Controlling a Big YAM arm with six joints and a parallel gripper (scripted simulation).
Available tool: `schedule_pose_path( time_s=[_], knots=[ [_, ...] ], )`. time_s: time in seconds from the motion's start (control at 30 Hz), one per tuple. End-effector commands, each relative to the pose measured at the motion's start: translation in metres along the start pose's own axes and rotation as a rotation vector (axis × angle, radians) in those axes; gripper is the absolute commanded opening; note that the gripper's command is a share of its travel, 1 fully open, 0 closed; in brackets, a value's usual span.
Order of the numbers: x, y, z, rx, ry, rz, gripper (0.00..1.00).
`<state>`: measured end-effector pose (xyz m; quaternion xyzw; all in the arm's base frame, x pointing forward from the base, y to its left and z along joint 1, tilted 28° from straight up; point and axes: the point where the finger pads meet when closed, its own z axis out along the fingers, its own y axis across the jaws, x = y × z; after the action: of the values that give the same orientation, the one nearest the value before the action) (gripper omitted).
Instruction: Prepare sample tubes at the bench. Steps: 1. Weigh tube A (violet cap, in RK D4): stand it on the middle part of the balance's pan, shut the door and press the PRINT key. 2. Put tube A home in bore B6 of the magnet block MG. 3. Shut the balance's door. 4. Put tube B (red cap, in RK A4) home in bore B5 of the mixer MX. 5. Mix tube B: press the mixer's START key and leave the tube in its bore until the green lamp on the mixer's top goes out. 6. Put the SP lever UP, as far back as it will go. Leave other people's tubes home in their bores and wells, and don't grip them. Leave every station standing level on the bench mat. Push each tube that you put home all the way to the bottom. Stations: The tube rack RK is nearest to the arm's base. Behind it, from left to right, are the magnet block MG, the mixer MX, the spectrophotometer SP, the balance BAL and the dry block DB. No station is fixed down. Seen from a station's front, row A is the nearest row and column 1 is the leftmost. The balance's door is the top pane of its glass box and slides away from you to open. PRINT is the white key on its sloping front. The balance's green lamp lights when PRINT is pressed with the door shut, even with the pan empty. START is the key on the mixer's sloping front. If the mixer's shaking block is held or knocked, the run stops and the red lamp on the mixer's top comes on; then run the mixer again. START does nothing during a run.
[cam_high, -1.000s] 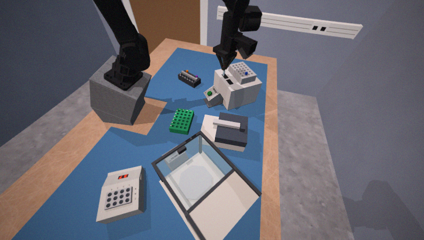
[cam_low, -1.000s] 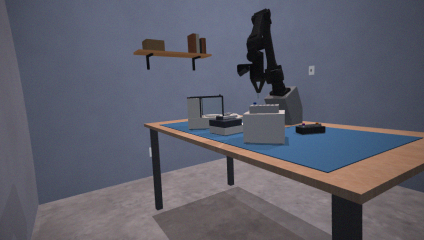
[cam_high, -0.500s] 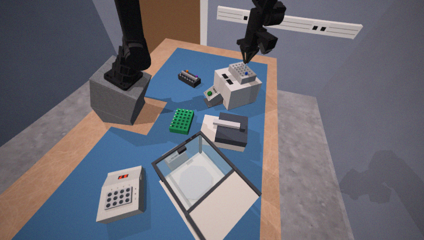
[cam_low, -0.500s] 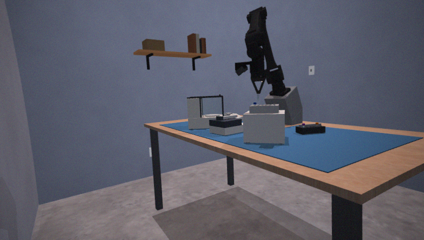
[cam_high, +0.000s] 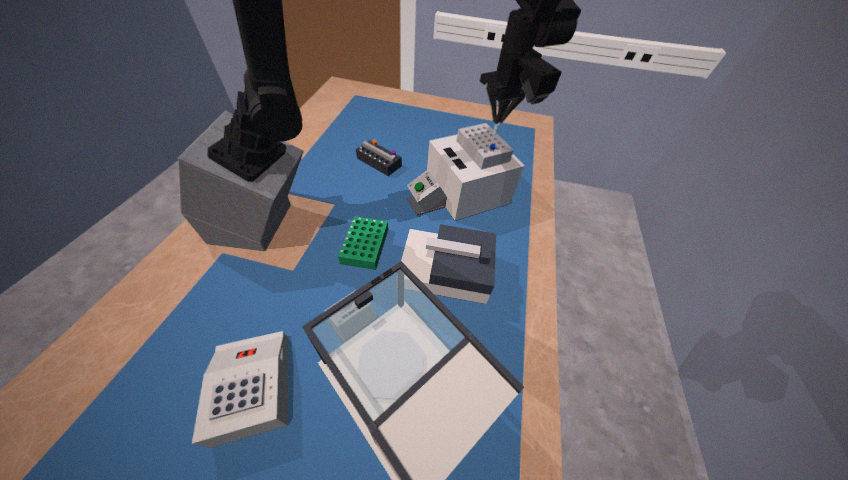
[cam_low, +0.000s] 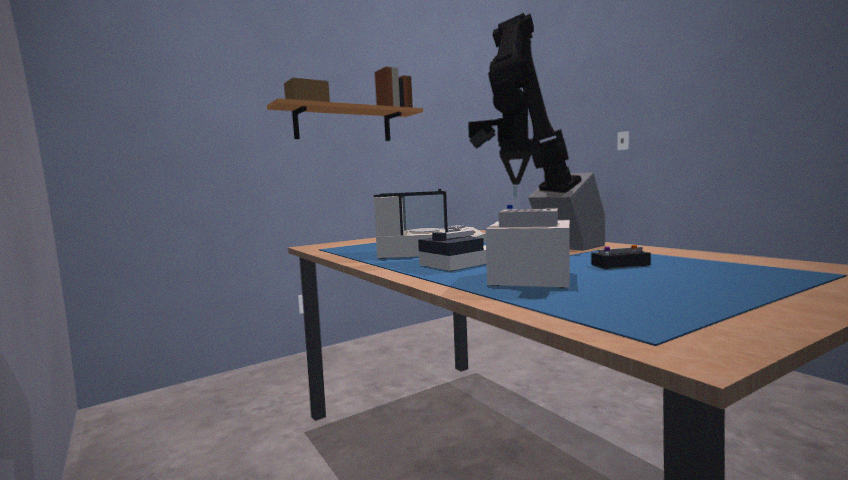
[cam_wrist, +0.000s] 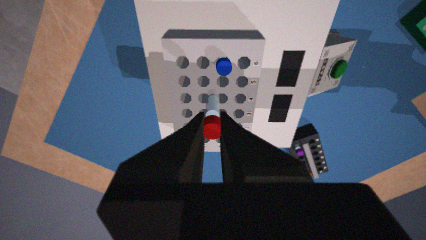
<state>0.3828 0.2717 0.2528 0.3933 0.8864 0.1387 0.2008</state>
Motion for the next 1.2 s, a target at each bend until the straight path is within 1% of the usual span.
schedule_pose_path(
  time_s=[0.0, 0.03, 0.07, 0.13, 0.27, 0.37, 0.4, 1.17],
  knots=[
    [0.002, -0.004, -0.005, 0.004, 0.000, 0.014, 0.09],
    [0.002, -0.004, -0.005, 0.004, 0.000, 0.014, 0.09],
    [0.000, 0.002, -0.011, -0.015, -0.001, 0.019, 0.09],
    [0.000, -0.002, -0.011, -0.015, -0.001, 0.019, 0.09],
    [0.001, -0.002, -0.007, -0.016, -0.001, 0.019, 0.09],
    [0.000, 0.000, -0.011, -0.031, -0.002, 0.023, 0.09],
    [-0.002, 0.006, -0.010, -0.027, -0.003, 0.015, 0.09],
    [-0.002, 0.006, -0.010, -0.027, -0.003, 0.015, 0.09]
  ],
)
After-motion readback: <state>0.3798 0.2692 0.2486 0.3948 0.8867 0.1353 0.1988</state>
